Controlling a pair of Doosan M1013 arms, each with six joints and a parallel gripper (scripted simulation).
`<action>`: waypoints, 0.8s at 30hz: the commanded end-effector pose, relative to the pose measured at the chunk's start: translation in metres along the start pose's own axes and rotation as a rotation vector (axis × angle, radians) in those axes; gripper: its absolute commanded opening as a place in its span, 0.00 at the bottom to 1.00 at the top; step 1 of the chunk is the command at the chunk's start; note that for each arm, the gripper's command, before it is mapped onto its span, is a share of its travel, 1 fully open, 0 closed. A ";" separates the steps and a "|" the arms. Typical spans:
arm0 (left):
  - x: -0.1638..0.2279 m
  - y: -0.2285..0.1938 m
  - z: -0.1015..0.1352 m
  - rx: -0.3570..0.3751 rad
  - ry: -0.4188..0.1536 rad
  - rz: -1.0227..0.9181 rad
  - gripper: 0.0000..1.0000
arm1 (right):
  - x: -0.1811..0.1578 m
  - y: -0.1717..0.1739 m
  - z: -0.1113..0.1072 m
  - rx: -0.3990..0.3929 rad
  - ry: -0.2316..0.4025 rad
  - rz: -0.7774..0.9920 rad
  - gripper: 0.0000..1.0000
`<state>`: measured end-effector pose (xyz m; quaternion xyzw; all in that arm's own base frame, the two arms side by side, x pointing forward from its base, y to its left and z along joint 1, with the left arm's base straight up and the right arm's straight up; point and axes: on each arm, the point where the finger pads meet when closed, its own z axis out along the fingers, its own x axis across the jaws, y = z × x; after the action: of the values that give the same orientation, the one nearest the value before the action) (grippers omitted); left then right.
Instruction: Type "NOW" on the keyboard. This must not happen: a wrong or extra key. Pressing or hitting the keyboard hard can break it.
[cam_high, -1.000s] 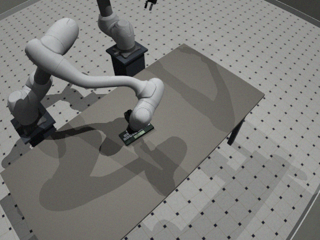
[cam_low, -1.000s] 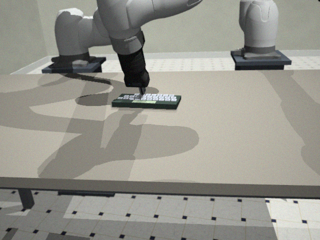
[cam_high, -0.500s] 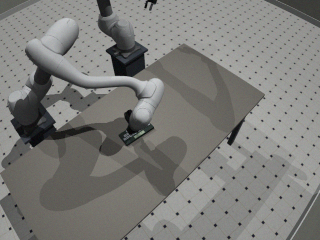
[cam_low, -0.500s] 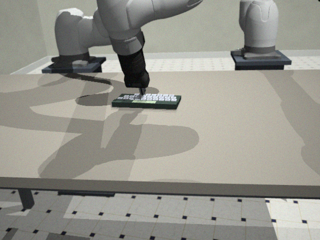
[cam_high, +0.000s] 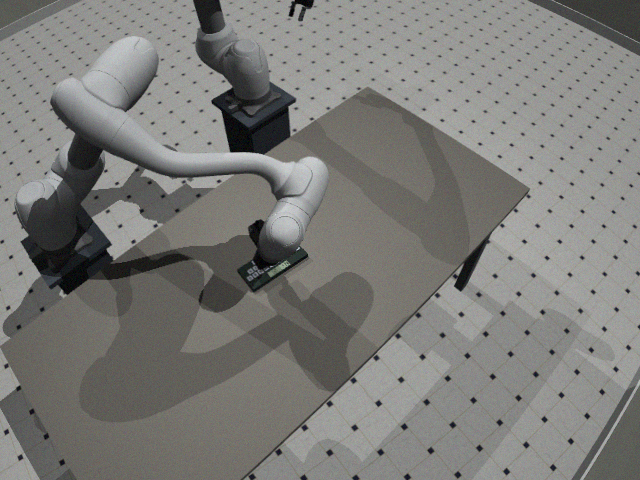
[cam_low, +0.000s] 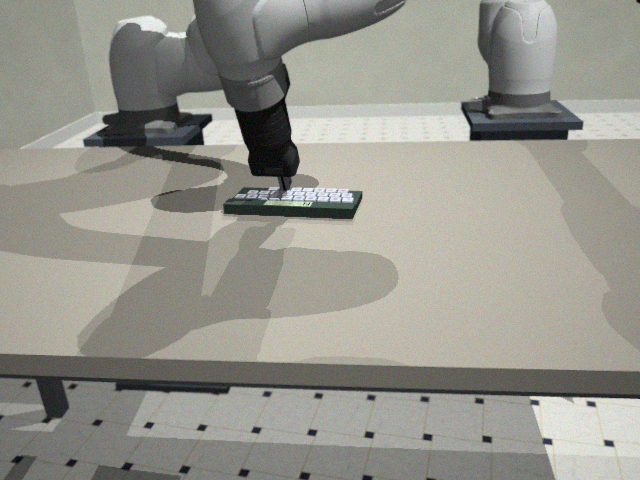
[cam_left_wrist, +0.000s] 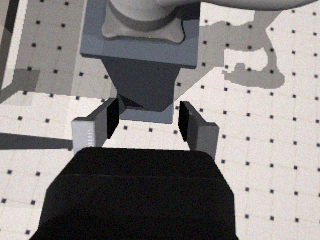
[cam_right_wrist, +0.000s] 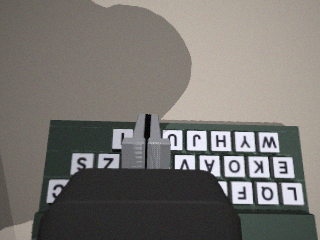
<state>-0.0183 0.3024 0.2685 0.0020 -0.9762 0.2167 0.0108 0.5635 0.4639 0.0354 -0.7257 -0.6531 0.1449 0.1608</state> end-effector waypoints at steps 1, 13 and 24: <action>0.000 0.000 -0.001 -0.001 0.000 0.000 1.00 | 0.001 0.000 -0.002 -0.001 0.002 -0.001 0.00; 0.000 0.000 -0.001 -0.001 0.000 0.000 1.00 | 0.000 -0.005 -0.011 -0.001 0.002 -0.001 0.00; 0.000 0.000 -0.001 -0.001 0.000 0.000 1.00 | 0.021 0.001 -0.013 -0.001 0.002 -0.001 0.00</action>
<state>-0.0183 0.3024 0.2685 0.0020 -0.9762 0.2167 0.0108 0.5707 0.4827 0.0457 -0.7255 -0.6533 0.1447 0.1608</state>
